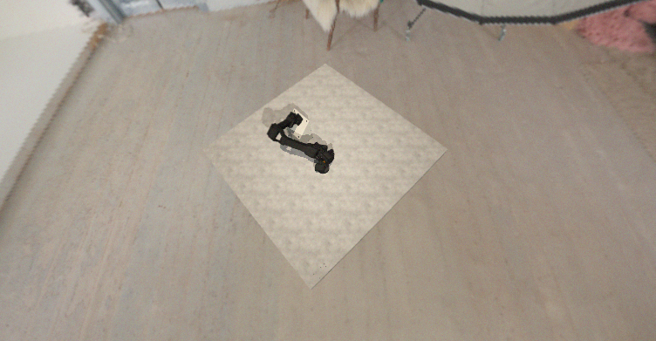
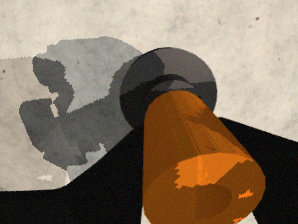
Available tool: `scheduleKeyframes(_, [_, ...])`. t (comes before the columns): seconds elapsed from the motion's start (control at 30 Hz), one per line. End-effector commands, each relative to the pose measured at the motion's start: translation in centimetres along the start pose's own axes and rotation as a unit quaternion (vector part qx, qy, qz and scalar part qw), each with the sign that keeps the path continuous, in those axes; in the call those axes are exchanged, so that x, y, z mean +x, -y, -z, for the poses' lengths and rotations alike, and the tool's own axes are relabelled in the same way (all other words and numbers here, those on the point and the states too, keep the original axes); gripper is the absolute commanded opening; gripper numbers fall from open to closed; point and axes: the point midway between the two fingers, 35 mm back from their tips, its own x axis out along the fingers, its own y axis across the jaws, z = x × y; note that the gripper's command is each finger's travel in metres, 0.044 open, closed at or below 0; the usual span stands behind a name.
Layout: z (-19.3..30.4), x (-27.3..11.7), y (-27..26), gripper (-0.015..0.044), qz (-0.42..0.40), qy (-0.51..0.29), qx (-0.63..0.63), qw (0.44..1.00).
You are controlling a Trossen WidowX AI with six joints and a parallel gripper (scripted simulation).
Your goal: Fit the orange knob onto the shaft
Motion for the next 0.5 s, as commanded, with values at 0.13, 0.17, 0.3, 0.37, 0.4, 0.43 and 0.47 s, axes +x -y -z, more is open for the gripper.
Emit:
scheduleKeyframes(0.13, [0.03,-0.37,0.09,0.0000,0.000,-0.001,-0.026,1.000])
scheduleKeyframes(0.17, [0.03,-0.36,0.10,0.0000,0.000,-0.001,-0.040,0.999])
scheduleKeyframes(0.3, [0.03,-0.18,0.11,0.0000,0.000,-0.001,-0.103,0.995])
scheduleKeyframes(0.37, [0.02,-0.08,0.09,0.0000,0.000,-0.001,-0.106,0.994])
scheduleKeyframes(0.4, [0.01,-0.06,0.07,0.0000,0.000,-0.001,-0.106,0.994])
scheduleKeyframes(0.43, [0.00,-0.05,0.06,0.0000,0.000,-0.001,-0.106,0.994])
scheduleKeyframes(0.47, [0.00,-0.04,0.04,0.0000,0.000,-0.001,-0.106,0.994])
